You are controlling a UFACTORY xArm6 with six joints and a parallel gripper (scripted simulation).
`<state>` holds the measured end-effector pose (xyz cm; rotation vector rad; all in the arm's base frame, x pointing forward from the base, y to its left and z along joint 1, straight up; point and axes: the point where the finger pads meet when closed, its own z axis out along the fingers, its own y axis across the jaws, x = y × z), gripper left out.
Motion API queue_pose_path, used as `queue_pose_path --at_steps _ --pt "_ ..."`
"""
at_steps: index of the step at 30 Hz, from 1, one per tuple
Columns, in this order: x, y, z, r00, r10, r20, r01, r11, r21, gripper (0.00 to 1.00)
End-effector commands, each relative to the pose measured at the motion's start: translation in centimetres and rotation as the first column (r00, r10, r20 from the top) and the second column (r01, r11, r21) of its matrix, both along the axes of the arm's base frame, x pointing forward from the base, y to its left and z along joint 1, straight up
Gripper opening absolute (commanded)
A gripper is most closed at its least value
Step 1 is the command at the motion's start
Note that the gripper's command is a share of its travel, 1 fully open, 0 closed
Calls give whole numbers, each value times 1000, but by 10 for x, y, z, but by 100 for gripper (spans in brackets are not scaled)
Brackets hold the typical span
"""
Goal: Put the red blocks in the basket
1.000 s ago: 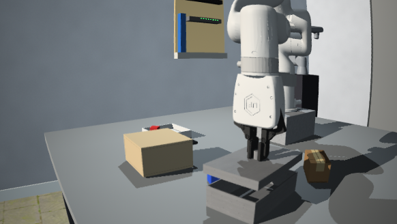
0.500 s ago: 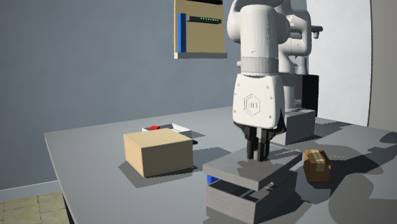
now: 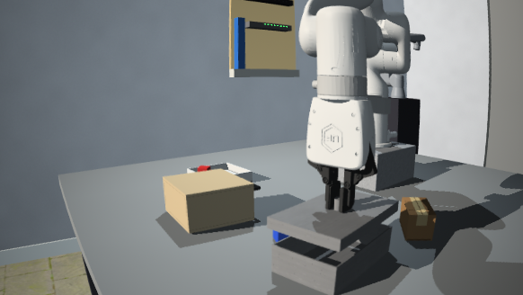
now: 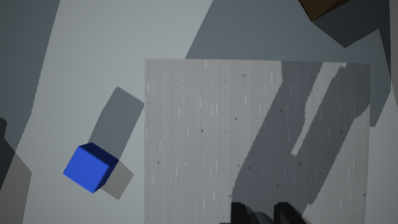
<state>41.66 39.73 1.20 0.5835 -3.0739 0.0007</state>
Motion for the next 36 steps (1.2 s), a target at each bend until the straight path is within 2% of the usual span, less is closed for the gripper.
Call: queue_pose_path --at_steps 1,36 --pt "1 1 2 1000 0 4 0 1000 4 0" --pt "1 1 -5 1000 0 4 0 1000 4 0"
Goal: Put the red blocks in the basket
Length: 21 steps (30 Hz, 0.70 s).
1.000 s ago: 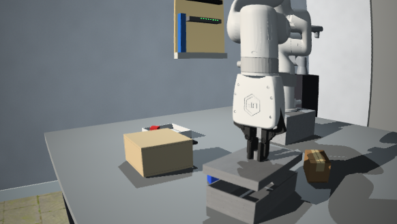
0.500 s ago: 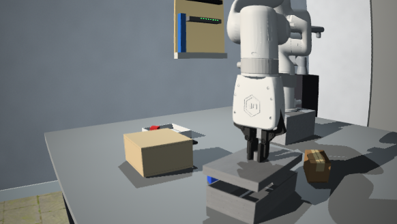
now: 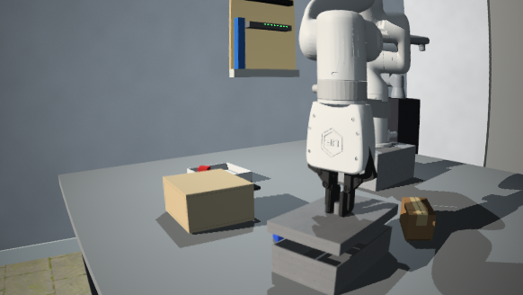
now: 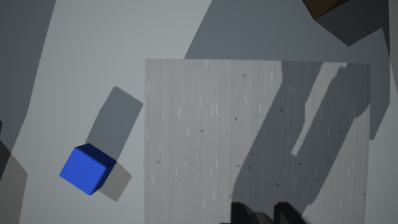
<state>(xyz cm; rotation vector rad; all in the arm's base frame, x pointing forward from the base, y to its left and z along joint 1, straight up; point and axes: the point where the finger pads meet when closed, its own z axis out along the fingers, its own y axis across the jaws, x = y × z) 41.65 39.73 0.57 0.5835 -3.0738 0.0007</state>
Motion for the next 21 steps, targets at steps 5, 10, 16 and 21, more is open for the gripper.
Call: queue_pose_path --at_steps 5,10,16,21 --pt "1 1 -1 1000 0 4 0 1000 4 0" --pt "1 1 -3 1000 0 4 0 1000 4 0" --pt "1 1 -7 1000 0 4 0 1000 4 0" --pt "1 1 -10 1000 0 4 0 1000 4 0"
